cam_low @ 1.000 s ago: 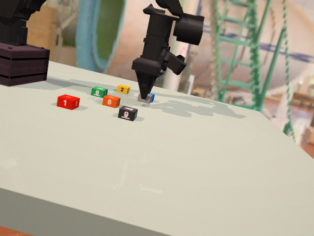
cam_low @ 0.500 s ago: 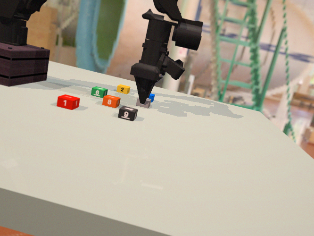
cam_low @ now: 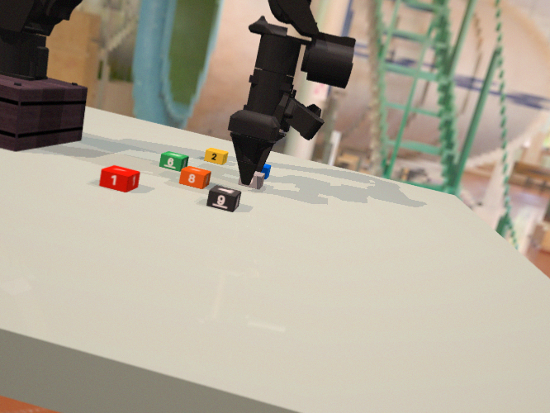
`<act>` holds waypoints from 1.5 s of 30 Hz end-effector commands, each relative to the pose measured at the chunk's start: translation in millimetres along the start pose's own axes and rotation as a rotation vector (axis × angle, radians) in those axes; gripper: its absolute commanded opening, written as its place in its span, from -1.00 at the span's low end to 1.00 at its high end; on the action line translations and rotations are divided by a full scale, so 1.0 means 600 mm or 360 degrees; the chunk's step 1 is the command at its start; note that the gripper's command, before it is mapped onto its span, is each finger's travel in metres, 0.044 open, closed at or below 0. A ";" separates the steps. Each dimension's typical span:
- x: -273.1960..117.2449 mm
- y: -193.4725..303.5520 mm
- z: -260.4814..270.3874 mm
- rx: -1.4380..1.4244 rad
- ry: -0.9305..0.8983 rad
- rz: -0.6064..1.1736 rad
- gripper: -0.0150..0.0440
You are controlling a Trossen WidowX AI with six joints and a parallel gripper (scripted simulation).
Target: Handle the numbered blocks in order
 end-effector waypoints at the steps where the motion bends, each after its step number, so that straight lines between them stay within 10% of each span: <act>1: -0.022 -0.001 -0.001 -0.0005 0.0004 -0.0004 0.86; 8: -0.060 -0.001 -0.001 0.0001 0.0005 -0.0002 0.86; 19: -0.195 -0.001 0.000 0.0001 0.0004 -0.0003 -0.08; 29: -0.195 0.008 -0.018 0.0001 0.0005 -0.0002 -0.08; 45: -0.196 0.272 -0.251 0.0000 0.0024 0.0017 -0.08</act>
Point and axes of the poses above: the point midway between the two fingers, 35 mm back from their tips, its own x axis out along the fingers, its own z axis across the jaws, y = z × x, the point moved 2 cm from there along -x, back along the fingers, and after that the axes turned 14 degrees about -x, right-handed, at the moved point
